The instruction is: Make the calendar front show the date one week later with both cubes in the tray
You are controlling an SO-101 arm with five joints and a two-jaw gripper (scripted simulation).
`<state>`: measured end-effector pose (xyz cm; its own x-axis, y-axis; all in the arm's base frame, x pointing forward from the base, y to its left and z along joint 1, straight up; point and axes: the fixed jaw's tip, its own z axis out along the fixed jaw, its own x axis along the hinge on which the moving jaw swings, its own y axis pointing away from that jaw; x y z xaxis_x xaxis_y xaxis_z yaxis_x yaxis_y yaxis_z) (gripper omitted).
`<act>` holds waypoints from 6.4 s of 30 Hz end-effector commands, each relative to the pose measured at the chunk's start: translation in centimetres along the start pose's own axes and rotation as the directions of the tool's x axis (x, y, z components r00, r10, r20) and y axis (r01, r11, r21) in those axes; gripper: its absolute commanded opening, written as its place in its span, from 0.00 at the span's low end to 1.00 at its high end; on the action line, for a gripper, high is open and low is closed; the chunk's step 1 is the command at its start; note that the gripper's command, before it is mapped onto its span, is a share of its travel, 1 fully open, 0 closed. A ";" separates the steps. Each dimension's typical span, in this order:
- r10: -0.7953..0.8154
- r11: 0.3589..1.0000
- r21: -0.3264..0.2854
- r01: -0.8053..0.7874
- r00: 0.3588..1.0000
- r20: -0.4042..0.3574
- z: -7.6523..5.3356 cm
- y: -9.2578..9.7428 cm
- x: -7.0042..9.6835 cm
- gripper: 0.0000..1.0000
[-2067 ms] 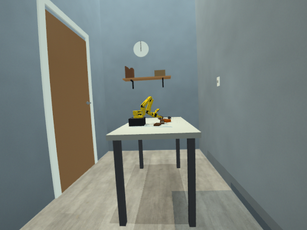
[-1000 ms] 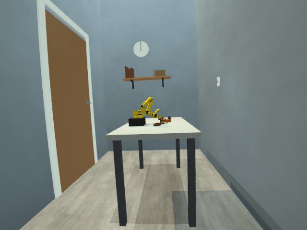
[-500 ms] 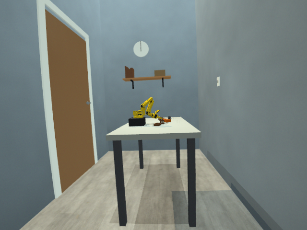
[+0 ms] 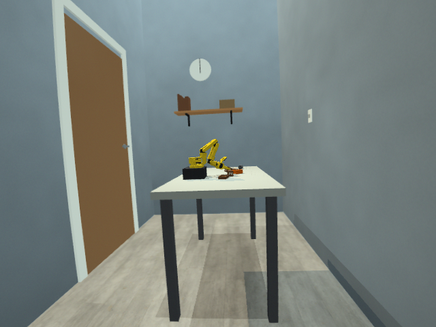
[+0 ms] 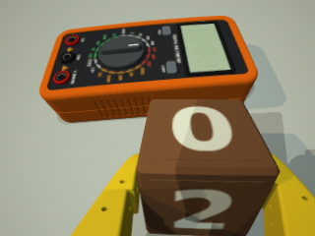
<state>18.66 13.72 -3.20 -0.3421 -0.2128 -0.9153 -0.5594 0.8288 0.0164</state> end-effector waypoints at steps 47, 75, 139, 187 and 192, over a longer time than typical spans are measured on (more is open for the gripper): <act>0.014 1.000 0.008 -0.014 1.000 0.010 0.4 -0.2 0.4 0.25; 0.014 1.000 0.008 -0.014 1.000 0.010 0.4 -0.2 0.4 0.36; 0.013 1.000 0.007 -0.014 0.998 0.064 -4.3 -0.1 -4.3 0.35; -0.178 0.984 0.054 0.170 0.954 0.242 -2.2 -0.2 -9.7 0.35; -0.280 0.960 0.062 0.273 0.946 0.161 -1.0 -0.3 -9.3 0.35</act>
<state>20.05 14.45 6.19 -0.0436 -0.2246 -0.9735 -0.5744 0.8029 -0.1595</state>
